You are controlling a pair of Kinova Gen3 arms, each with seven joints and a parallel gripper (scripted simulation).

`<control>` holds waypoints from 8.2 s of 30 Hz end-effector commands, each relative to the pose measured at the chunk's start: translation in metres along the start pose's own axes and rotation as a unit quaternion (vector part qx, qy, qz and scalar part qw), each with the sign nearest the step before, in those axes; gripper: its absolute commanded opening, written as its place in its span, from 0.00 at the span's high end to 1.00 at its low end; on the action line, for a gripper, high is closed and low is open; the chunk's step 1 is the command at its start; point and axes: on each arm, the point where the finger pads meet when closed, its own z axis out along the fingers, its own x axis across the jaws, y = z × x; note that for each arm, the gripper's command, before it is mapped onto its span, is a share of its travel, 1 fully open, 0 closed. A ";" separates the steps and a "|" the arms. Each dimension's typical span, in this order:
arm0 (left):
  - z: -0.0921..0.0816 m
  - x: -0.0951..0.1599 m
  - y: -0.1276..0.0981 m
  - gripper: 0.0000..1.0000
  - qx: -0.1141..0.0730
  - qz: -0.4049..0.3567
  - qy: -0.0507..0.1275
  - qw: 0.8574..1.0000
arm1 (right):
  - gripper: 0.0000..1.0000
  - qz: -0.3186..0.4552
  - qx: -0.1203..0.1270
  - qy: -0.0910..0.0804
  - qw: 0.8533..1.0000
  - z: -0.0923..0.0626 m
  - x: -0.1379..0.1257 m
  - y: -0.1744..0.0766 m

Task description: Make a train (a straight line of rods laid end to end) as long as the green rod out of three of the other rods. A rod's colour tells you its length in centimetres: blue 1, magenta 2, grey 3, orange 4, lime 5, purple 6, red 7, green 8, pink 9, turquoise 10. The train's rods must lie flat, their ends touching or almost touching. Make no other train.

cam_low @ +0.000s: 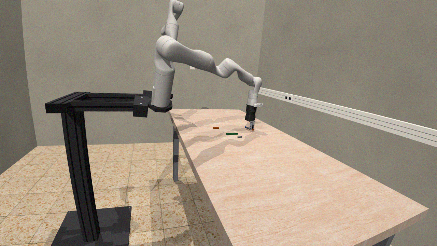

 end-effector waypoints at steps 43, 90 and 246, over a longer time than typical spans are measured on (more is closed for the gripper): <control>-0.001 0.000 0.000 0.00 -0.001 0.000 0.000 1.000 | 0.76 0.000 0.000 -0.001 1.000 -0.002 -0.001 0.003; -0.001 0.000 0.000 0.00 -0.001 0.000 0.000 1.000 | 0.46 0.000 0.000 -0.001 1.000 -0.003 -0.002 0.003; -0.001 0.000 0.000 0.00 -0.001 0.000 0.000 1.000 | 0.00 0.000 0.000 -0.001 1.000 -0.180 -0.001 0.003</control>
